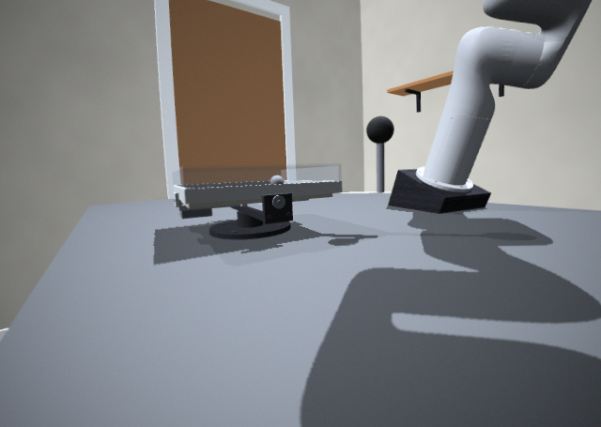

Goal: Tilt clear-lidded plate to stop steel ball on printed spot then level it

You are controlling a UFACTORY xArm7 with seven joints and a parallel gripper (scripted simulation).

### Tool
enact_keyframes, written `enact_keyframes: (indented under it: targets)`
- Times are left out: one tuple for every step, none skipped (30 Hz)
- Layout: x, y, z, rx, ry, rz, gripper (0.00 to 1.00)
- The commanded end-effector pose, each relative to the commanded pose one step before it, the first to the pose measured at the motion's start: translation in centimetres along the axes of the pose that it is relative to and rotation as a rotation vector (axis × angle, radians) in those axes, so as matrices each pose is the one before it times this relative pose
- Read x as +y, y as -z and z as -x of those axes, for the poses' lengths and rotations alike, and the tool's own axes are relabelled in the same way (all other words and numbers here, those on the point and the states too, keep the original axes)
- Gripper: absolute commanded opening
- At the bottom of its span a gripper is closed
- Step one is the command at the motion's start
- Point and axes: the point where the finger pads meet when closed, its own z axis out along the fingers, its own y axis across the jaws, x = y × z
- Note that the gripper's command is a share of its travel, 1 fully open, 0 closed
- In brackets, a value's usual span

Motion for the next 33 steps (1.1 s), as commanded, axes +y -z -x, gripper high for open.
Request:
enact_keyframes:
  targets:
    - [1.714,0.197,-0.42,0.00611,-0.08455,0.00712,1.0]
    - [0.965,-0.03,-0.245,0.00124,-0.04583,0.00519,1.0]
    - [0.253,-0.009,-0.077,0.00033,-0.01217,0.00138,1.0]
    - [0.24,-0.009,-0.076,0.00031,-0.01157,0.00131,1.0]
    - [0.242,-0.01,-0.08,0.00032,-0.01173,0.00133,1.0]
    - [0.213,-0.009,-0.073,0.00028,-0.01035,0.00117,1.0]
    - [0.259,-0.012,-0.076,0.00037,-0.01238,0.0013,1.0]
    - [0.226,-0.011,-0.07,0.00032,-0.01083,0.00114,1.0]
    - [0.246,-0.012,-0.079,0.00035,-0.01185,0.00125,1.0]
    - [0.249,-0.013,-0.083,0.00035,-0.012,0.00126,1.0]
    - [0.235,-0.013,-0.081,0.00034,-0.01137,0.0012,1.0]
    - [0.235,-0.013,-0.084,0.00034,-0.01142,0.0012,1.0]
    - [0.243,-0.014,-0.09,0.00035,-0.01186,0.00125,1.0]
    - [0.232,-0.014,-0.089,0.00034,-0.01138,0.0012,1.0]
    - [0.121,-0.007,-0.048,0.00018,-0.00596,0.00063,1.0]
    - [0.0,0.0,0.0,0.0,0.0,0.0,1.0]
    - [0.0,0.0,0.0,0.0,0.0,0.0,1.0]
    - [2.196,-0.146,-0.747,0.00328,-0.10577,0.01024,1.0]
    - [0.358,-0.032,-0.14,0.00055,-0.01745,0.00154,1.0]
    - [0.27,-0.025,-0.111,0.00041,-0.01325,0.00117,1.0]
    - [0.282,-0.026,-0.12,0.00044,-0.01392,0.00123,1.0]
    - [0.295,-0.028,-0.131,0.00046,-0.01467,0.00129,1.0]
    - [0.278,-0.027,-0.128,0.00044,-0.01392,0.00123,1.0]
    - [0.274,-0.027,-0.131,0.00043,-0.01383,0.00122,1.0]
    - [0.273,-0.028,-0.135,0.00043,-0.01386,0.00122,1.0]
    - [0.211,-0.022,-0.108,0.00034,-0.01078,0.00095,1.0]
    - [0.331,-0.038,-0.147,0.0005,-0.01641,0.00131,1.0]
    - [0.251,-0.029,-0.117,0.00038,-0.01253,0.001,1.0]
    - [0.3,-0.035,-0.144,0.00046,-0.01508,0.0012,1.0]
    - [0.269,-0.032,-0.134,0.00041,-0.01362,0.00109,1.0]
    - [0.271,-0.033,-0.14,0.00042,-0.01383,0.0011,1.0]
    - [0.275,-0.034,-0.147,0.00043,-0.01412,0.00113,1.0]
    - [0.0,0.0,0.0,0.0,0.0,0.0,1.0]
